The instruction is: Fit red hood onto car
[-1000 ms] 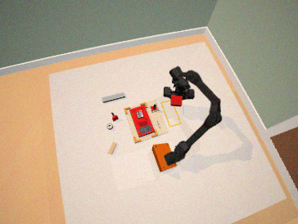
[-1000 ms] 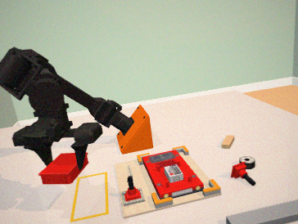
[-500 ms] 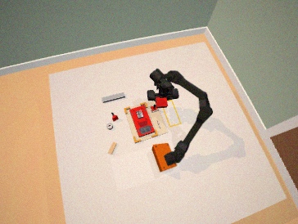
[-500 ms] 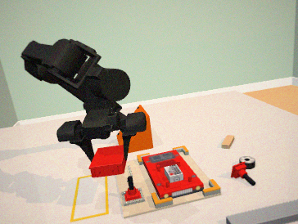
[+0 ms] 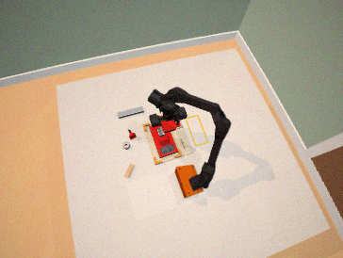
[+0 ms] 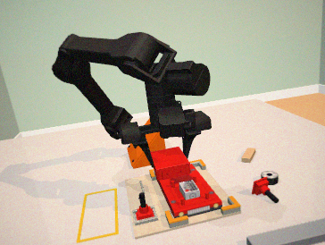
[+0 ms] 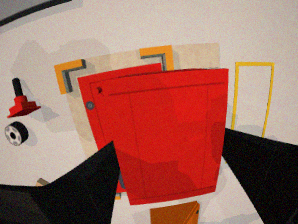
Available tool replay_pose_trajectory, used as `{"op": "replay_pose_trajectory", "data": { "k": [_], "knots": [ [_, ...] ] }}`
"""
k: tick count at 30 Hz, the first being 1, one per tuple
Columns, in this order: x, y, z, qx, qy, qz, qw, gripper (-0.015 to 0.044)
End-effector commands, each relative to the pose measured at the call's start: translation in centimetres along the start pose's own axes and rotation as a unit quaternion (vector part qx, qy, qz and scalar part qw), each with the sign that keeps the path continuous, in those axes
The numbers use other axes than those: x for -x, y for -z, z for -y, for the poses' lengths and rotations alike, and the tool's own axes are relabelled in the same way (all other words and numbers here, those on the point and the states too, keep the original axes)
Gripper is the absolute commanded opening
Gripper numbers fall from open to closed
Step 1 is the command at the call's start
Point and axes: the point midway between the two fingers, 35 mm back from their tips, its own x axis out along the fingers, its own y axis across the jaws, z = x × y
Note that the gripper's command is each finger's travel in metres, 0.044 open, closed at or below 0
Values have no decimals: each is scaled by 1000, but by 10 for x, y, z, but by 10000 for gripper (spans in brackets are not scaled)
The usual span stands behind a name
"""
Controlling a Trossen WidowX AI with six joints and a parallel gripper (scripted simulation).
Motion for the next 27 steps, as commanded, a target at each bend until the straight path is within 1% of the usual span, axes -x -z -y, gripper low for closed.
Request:
{"op": "replay_pose_trajectory", "data": {
  "k": [1,4,11,22,27],
  "knots": [
    [-2,3,-27,16,2,-1,1000,0],
    [-3,5,-39,23,3,-1,1000,0],
    [-6,5,-38,23,3,-1,1000,0],
    [-49,5,-40,23,4,-1,1000,0],
    [-53,6,-40,23,4,-1,1000,0]
  ]
}}
